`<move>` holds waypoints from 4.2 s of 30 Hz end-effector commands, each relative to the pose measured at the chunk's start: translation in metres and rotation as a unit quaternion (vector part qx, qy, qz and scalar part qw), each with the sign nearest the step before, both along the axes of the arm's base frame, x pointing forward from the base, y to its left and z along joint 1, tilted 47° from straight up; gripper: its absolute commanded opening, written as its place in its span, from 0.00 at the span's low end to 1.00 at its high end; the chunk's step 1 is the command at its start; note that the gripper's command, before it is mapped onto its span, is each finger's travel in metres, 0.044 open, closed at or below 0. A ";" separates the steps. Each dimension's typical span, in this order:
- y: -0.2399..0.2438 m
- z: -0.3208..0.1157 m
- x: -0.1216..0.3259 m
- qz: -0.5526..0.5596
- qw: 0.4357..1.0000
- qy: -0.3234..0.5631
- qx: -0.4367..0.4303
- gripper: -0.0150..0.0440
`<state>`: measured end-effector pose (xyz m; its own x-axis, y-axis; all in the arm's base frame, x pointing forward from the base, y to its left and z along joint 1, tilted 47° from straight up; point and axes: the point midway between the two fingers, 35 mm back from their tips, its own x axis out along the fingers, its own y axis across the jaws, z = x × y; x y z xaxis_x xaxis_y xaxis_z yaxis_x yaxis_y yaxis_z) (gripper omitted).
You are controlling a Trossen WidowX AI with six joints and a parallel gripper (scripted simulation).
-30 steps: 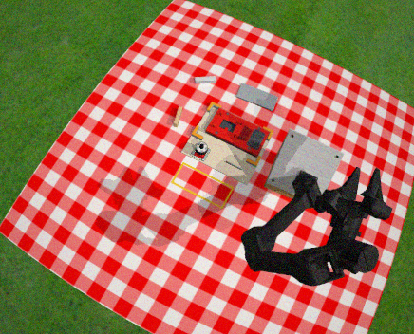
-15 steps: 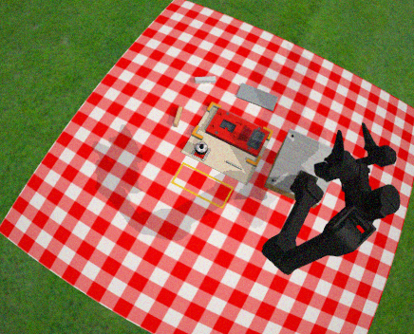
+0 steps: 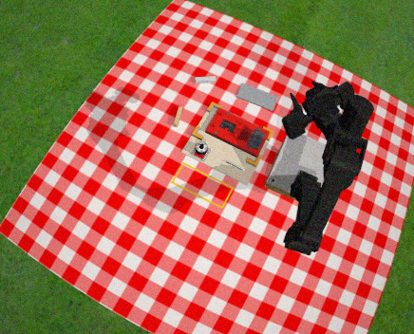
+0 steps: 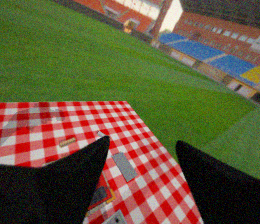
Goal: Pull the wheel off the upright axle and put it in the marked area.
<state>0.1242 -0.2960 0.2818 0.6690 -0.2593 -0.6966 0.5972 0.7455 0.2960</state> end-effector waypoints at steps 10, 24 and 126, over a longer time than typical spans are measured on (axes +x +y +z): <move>0.038 -0.071 0.114 0.020 0.966 0.023 0.256 0.76; 0.137 -0.156 0.205 -0.068 0.838 0.183 0.510 0.76; 0.307 -0.265 0.239 -0.222 0.673 0.397 0.583 0.25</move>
<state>0.3619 0.0142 0.0148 -0.0037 0.7240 -0.6898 0.9995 -0.0192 -0.0255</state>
